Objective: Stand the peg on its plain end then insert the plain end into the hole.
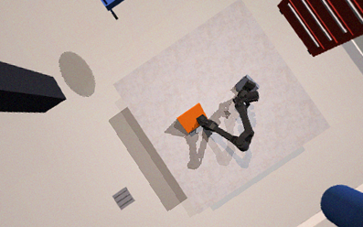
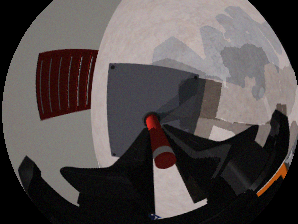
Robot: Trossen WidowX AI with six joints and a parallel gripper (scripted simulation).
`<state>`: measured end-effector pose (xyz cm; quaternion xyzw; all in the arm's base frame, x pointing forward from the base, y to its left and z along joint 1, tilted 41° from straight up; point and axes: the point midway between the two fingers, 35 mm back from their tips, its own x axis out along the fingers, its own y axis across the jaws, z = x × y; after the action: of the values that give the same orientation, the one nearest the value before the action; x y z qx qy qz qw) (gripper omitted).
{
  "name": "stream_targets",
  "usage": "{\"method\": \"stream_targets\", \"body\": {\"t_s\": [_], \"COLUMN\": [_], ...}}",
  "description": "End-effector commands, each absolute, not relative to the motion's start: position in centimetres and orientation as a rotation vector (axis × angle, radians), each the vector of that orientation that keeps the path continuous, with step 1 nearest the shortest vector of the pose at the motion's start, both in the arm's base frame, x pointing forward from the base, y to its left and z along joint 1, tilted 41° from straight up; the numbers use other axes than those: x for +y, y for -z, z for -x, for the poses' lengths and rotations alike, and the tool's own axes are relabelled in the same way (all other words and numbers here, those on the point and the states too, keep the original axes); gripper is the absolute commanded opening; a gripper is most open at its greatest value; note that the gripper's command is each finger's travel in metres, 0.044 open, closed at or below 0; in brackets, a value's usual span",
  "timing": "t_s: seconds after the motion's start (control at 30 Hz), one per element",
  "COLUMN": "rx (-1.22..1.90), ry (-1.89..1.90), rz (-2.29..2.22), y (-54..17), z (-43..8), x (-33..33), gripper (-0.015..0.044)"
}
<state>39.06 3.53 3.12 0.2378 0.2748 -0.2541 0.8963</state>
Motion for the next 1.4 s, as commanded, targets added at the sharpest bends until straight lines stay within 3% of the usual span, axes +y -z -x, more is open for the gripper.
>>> {"method": "stream_targets", "body": {"t_s": [0.0,1.07,1.37], "rx": [0.573,0.57,0.57], "ry": [0.524,0.528,0.528], "rz": [-0.49,-0.492,-0.492], "y": [-2.82,-2.32,-2.32], "z": [-39.34,-40.02,-40.02], "x": [3.46,3.1,3.1], "gripper": [0.0,0.0,0.0236]}}
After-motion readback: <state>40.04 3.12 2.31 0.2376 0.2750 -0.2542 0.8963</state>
